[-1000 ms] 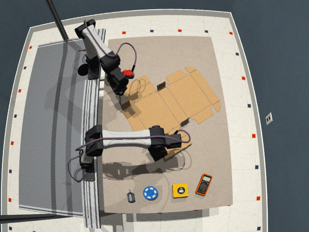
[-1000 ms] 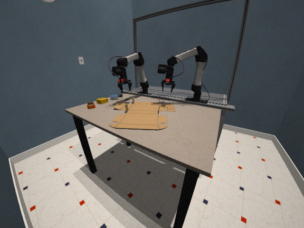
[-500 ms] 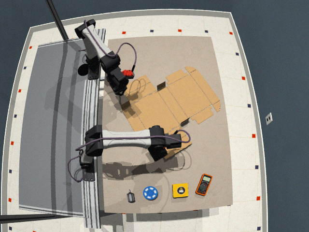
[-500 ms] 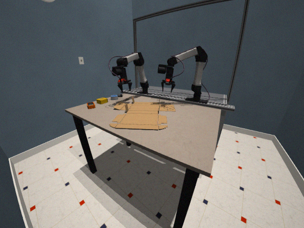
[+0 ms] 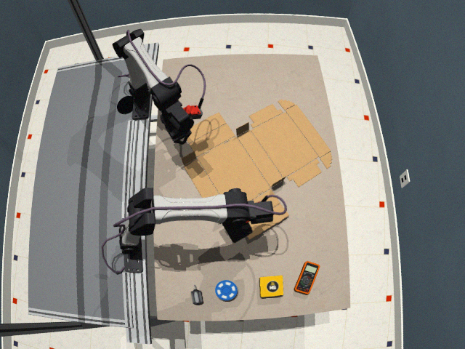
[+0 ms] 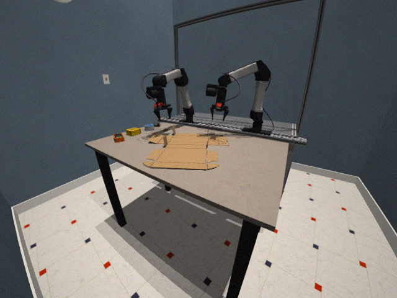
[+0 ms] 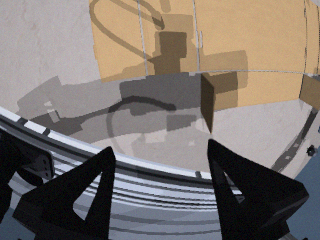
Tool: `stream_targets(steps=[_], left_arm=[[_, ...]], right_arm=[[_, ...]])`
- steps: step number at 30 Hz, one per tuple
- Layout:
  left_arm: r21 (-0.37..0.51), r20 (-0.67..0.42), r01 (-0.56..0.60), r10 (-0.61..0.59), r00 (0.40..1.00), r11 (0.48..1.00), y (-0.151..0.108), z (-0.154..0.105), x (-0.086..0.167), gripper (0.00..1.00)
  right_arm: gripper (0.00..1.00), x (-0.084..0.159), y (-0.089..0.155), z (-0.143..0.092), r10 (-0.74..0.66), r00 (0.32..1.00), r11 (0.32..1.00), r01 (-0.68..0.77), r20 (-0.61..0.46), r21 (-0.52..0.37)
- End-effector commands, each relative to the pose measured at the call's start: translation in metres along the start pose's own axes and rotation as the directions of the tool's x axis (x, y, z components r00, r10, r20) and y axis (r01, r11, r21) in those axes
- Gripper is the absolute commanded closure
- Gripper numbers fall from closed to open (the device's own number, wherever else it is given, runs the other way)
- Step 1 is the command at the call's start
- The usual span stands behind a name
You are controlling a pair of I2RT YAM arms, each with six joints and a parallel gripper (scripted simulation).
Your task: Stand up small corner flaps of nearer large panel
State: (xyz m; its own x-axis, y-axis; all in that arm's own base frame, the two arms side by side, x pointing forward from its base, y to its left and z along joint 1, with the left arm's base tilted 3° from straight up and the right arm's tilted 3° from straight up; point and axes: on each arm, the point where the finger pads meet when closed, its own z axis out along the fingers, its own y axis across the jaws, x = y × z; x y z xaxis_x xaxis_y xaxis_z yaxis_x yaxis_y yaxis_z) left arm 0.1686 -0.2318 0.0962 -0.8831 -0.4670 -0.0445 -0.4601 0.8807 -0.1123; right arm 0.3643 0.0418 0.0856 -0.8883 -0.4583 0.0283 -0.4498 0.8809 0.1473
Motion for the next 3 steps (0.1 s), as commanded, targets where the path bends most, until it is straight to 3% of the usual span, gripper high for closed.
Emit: stream_targets(steps=[1, 3], left_arm=[[0.037, -0.005, -0.008, 0.008, 1.000, 0.999, -0.0115, -0.0068, 0.0036, 0.24], [0.037, -0.005, -0.008, 0.008, 1.000, 0.999, -0.0115, -0.0068, 0.0036, 0.24]], right_arm=[[0.24, -0.0046, -0.0054, -0.0197, -0.003, 0.999, 1.000, 0.002, 0.054, 0.022], [0.24, -0.0046, -0.0054, -0.0197, -0.003, 0.999, 1.000, 0.002, 0.054, 0.022]])
